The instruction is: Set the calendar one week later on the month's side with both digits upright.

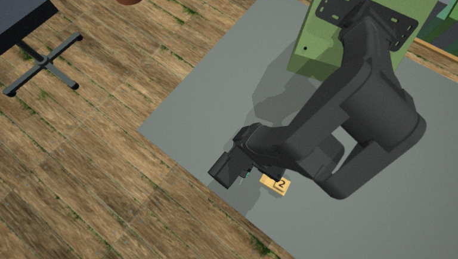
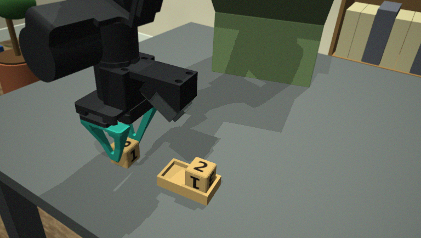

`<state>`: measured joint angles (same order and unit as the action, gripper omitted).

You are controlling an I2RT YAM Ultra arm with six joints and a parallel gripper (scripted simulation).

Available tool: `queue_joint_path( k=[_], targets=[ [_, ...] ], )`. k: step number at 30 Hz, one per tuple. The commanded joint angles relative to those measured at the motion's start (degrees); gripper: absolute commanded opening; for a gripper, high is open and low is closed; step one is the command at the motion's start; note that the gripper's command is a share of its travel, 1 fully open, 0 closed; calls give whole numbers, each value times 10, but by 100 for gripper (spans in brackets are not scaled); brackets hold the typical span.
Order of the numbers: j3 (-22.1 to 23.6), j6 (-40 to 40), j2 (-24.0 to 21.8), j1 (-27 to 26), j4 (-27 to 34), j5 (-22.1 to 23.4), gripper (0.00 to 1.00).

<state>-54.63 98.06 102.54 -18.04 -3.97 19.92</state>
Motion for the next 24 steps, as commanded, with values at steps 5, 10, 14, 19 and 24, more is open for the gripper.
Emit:
queue_joint_path(
  k=[5, 10, 14, 19, 24],
  targets=[
    [14, 10, -48, -16, 34, 13, 47],
    [30, 24, -106, -35, 81, 26, 47],
    [37, 35, -146, -49, 118, 36, 47],
    [40, 41, -165, -57, 138, 42, 47],
    [41, 44, -176, -61, 148, 44, 47]
  ],
)
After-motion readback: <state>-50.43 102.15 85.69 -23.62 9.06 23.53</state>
